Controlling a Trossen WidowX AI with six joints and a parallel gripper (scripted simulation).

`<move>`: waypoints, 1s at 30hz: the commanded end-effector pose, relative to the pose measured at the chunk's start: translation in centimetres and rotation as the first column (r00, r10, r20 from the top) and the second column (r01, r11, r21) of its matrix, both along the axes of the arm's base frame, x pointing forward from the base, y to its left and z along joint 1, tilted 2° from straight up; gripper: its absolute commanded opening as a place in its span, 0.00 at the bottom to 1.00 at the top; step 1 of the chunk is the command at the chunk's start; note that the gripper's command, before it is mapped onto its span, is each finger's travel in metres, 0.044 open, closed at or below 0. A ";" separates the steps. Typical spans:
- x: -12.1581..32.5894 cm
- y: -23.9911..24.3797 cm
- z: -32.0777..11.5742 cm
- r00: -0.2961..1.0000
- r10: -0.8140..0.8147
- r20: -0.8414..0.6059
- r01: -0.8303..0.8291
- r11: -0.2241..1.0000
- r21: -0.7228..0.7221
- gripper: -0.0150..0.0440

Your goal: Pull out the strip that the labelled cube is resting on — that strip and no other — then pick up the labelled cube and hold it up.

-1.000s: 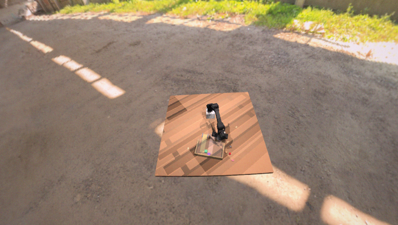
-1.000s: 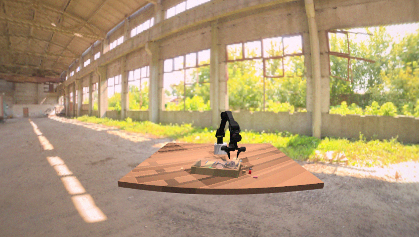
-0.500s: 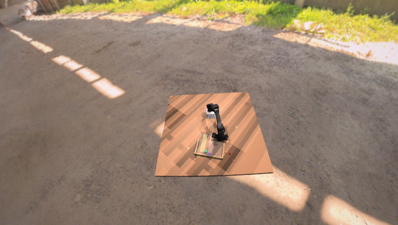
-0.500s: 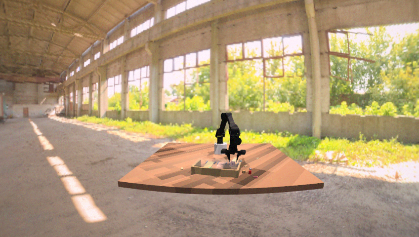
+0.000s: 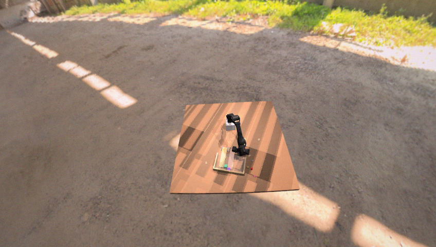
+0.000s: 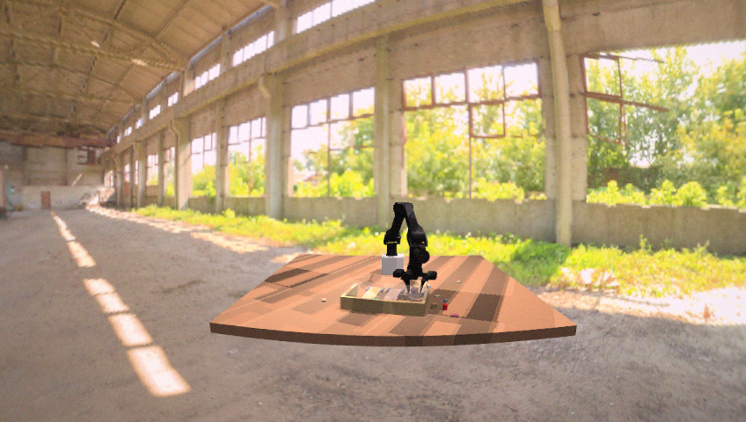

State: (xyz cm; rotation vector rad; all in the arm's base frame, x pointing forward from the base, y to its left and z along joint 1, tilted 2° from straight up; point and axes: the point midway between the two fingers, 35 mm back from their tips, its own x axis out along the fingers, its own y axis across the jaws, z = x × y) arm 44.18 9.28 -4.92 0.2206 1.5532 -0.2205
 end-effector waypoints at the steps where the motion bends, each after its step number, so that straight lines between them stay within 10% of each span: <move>1: 0.0 0.0 0.0 1.000 0.000 0.001 0.000 1.000 0.000 0.54; 13: -0.2 0.0 0.2 1.000 0.000 0.001 0.000 1.000 0.000 0.25; 30: -5.4 -1.1 3.9 1.000 0.003 -0.004 -0.003 1.000 -0.003 0.25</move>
